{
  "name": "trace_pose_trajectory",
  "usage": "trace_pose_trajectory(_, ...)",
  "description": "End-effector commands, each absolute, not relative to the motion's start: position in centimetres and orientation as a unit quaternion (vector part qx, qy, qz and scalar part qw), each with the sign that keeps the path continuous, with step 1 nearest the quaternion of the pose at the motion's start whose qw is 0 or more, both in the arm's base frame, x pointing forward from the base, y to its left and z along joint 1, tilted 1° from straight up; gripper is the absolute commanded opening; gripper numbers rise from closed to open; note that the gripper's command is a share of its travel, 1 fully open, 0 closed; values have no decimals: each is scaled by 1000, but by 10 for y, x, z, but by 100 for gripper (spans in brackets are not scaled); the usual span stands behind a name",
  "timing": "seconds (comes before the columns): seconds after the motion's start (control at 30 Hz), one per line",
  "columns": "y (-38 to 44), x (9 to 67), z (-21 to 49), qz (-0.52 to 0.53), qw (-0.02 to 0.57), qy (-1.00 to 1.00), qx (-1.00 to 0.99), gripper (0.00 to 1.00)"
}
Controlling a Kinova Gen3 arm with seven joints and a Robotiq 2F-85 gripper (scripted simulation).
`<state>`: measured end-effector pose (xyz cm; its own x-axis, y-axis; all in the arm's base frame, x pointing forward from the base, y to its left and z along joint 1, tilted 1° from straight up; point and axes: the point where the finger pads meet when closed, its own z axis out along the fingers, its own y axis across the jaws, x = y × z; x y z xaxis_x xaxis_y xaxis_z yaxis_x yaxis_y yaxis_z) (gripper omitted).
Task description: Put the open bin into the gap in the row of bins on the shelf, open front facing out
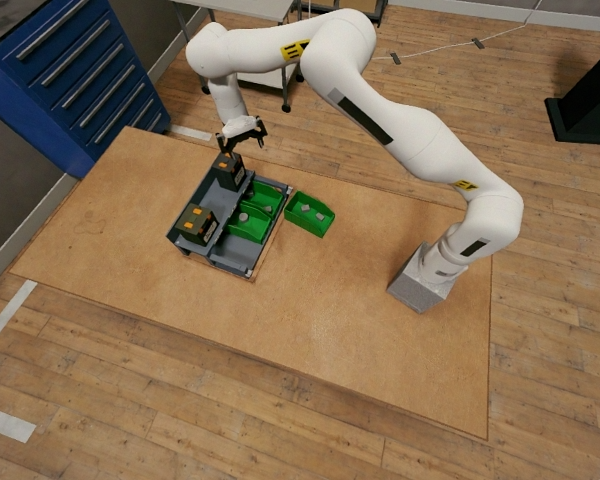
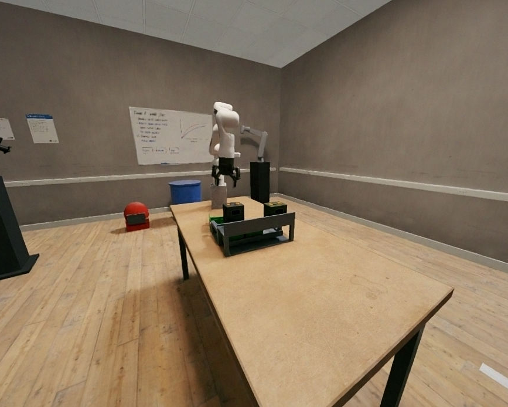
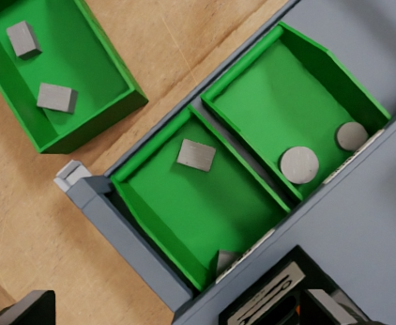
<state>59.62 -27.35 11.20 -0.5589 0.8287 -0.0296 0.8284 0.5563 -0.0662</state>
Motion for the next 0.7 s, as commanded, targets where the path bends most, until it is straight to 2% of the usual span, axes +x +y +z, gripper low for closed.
trace_pose_trajectory(0.0,-274,597,114,36,1,-882,-470,100)
trace_pose_trajectory(0.17,-274,597,114,36,1,-882,-470,100)
trace_pose_trajectory(0.33,-262,548,110,36,1,-882,-470,100)
trace_pose_trajectory(0.67,-262,548,110,36,1,-882,-470,100)
